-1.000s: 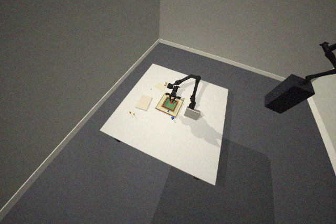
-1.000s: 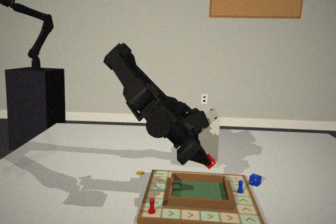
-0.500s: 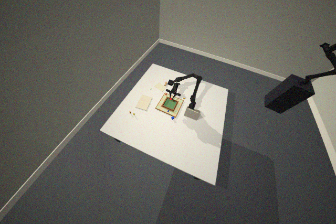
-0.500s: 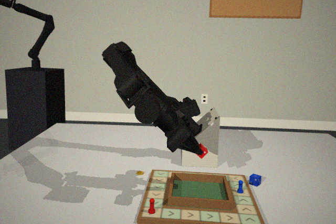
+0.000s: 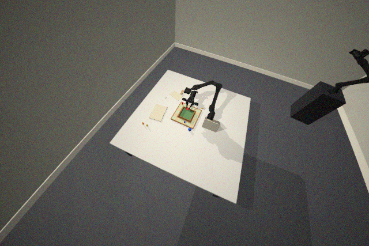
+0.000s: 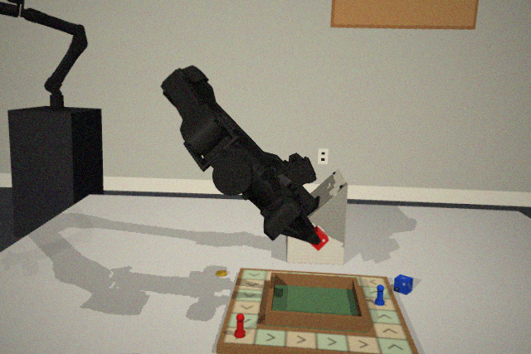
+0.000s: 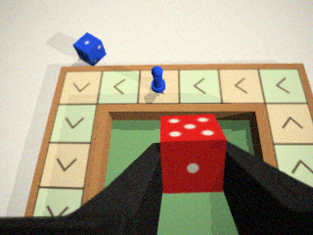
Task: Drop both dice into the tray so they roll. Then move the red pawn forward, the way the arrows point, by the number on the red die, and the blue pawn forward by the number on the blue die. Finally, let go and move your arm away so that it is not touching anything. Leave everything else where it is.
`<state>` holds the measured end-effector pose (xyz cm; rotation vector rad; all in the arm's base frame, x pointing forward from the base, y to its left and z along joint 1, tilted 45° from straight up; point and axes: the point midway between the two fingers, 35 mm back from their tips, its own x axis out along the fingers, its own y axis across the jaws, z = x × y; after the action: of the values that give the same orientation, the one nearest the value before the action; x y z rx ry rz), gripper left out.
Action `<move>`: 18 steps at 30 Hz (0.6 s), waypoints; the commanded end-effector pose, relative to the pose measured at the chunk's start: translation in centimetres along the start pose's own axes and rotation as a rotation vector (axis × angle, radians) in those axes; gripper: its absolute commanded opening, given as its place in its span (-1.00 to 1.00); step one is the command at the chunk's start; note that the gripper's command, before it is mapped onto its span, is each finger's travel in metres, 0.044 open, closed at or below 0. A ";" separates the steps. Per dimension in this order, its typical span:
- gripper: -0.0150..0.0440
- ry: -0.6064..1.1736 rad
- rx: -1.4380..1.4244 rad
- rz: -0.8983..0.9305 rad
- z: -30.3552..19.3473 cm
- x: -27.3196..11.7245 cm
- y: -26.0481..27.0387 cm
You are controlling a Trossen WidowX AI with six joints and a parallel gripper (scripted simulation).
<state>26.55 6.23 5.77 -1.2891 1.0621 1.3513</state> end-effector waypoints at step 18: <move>1.00 0.471 0.051 0.091 1.4 1.3 0.6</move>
<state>26.11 8.16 6.99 -1.3821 1.2395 1.2541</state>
